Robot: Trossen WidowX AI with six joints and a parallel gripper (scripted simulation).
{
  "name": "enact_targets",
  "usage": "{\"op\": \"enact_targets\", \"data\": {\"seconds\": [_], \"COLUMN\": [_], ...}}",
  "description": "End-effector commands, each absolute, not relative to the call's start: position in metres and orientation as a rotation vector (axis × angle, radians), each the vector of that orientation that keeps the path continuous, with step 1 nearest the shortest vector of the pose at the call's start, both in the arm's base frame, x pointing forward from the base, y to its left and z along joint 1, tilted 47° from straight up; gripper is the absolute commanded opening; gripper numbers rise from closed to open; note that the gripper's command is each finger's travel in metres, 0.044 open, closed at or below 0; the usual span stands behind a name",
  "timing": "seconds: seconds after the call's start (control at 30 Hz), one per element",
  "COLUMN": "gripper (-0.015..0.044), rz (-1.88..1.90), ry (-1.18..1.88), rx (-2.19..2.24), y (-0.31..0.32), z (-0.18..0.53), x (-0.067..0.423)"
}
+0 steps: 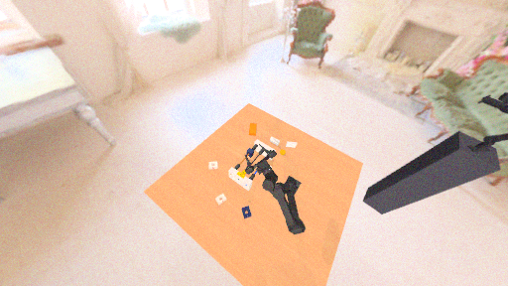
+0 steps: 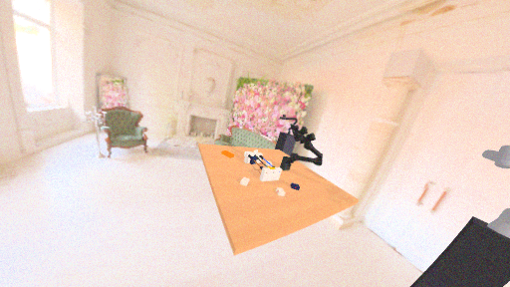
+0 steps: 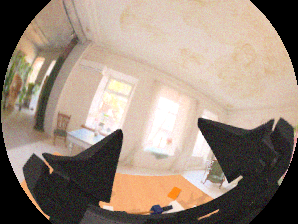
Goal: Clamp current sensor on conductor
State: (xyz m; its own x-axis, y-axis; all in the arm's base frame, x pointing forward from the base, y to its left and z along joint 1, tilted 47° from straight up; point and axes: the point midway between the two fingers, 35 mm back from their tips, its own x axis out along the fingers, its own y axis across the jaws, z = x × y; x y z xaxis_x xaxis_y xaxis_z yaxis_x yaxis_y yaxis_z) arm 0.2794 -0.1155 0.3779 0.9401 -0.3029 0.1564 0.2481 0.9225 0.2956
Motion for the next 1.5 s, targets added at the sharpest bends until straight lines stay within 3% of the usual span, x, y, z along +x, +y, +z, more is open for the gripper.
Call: {"op": "enact_targets", "data": {"seconds": [0.0, 0.2, 0.43, 0.67, 0.97, 1.47], "gripper": [0.044, 0.044, 0.044, 0.044, 0.044, 0.044], "rz": [-0.171, -0.005, 0.007, 0.323, 0.902, 0.974], "ry": [-0.128, -0.052, -0.036, 0.444, 0.935, 0.963], "rx": [0.156, 0.005, -0.006, -0.107, 0.26, 0.382], "y": [-0.07, -0.002, 0.001, 0.027, 0.064, 0.067], "z": [0.356, 0.324, 0.32, 0.232, 0.172, 0.177], "x": [0.301, 0.316, 0.317, 0.339, 0.301, 0.297]}}
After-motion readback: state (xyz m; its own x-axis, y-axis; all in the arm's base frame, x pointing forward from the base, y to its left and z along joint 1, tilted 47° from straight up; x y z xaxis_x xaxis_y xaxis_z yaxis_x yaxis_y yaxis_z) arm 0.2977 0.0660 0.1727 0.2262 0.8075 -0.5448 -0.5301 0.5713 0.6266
